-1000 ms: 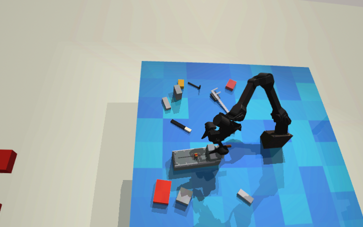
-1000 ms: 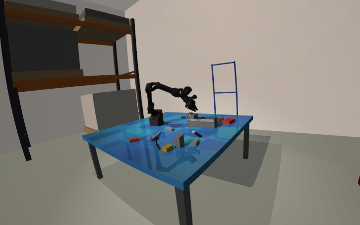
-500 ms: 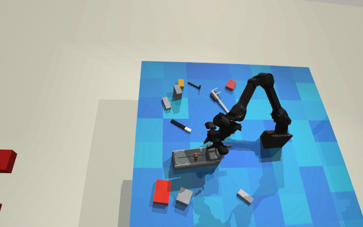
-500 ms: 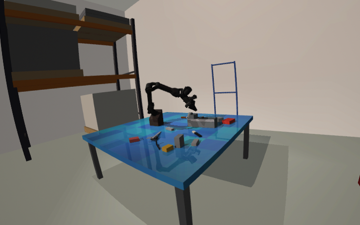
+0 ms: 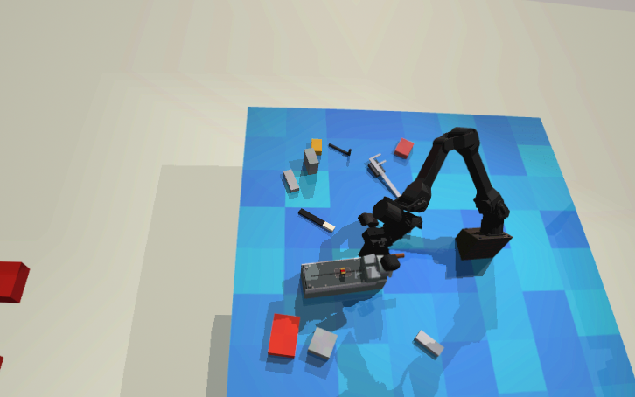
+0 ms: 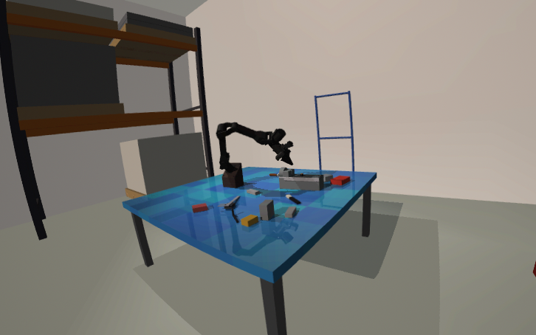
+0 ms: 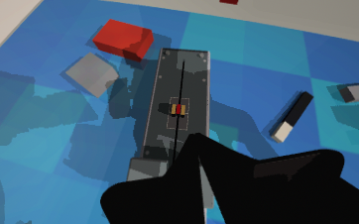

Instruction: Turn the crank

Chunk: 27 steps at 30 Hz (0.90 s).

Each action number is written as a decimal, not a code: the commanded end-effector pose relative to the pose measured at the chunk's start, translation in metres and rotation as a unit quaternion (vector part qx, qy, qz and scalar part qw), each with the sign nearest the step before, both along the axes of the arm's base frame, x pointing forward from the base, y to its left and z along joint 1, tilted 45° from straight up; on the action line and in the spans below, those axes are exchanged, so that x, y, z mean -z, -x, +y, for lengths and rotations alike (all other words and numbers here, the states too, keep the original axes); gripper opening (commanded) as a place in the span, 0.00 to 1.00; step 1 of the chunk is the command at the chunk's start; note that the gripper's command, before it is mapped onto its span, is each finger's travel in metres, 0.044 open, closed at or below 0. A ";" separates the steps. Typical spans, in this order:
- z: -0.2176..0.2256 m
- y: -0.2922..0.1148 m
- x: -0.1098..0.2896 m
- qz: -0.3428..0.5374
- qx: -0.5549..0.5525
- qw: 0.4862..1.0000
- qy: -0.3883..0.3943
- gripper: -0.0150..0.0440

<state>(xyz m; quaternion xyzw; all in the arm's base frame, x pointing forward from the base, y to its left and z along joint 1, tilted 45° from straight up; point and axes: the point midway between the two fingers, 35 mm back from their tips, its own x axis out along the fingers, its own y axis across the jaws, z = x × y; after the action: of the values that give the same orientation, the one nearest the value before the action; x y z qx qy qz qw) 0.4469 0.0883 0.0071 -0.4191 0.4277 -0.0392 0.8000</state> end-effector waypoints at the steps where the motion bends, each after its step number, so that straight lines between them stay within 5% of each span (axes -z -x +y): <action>1: 0.000 0.000 0.000 0.000 0.000 1.000 0.000 0.25; 8: 0.000 0.000 0.000 0.000 0.000 1.000 0.000 0.25; 24: 0.000 0.000 0.000 0.000 0.000 1.000 0.000 0.97; 27: 0.000 0.000 0.000 0.000 0.000 1.000 0.000 0.96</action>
<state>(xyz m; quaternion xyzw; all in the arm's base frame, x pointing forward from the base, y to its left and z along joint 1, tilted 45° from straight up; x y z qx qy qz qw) 0.4469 0.0885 0.0071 -0.4190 0.4276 -0.0389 0.8000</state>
